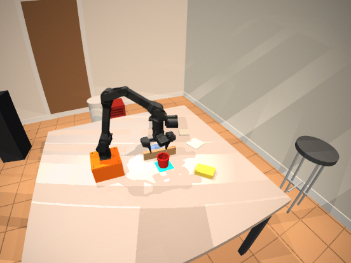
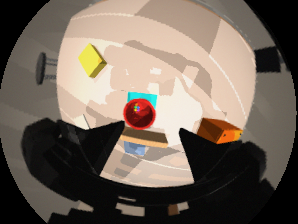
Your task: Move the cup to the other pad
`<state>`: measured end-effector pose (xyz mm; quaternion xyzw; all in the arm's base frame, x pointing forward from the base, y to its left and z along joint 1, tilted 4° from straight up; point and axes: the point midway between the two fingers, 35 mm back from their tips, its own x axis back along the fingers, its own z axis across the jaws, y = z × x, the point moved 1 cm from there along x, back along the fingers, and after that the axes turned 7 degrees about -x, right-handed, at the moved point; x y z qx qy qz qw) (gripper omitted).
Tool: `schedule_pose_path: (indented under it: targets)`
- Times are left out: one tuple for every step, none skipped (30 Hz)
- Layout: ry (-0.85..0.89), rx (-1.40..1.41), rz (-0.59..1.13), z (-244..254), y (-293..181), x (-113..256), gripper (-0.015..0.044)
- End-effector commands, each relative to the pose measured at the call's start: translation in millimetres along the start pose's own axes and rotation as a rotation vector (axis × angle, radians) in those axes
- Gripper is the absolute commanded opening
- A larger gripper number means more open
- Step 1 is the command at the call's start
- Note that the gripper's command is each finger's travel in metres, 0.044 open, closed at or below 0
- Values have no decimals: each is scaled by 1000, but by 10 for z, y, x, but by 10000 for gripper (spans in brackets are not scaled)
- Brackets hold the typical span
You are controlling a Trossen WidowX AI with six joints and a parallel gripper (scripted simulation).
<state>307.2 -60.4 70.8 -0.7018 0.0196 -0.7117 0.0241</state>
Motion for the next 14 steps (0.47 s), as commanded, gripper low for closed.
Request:
schedule_pose_path:
  targets:
    - [9,7,-1,0,0,226,440]
    - [9,7,-1,-1,0,264,440]
    - [9,8,-1,-2,1,293,440]
    - [10,8,-1,-3,1,311,440]
    - [10,8,-1,-2,2,316,440]
    - [10,8,-1,-1,4,317,440]
    - [10,8,-1,1,4,317,440]
    - [10,8,-1,2,5,317,440]
    - [10,8,-1,2,5,317,440]
    - [9,2,-2,2,6,275,440]
    - [9,2,-2,2,6,275,440]
    - [9,2,-2,2,6,275,440]
    - [9,2,-2,2,6,275,440]
    - [9,2,-2,2,6,275,440]
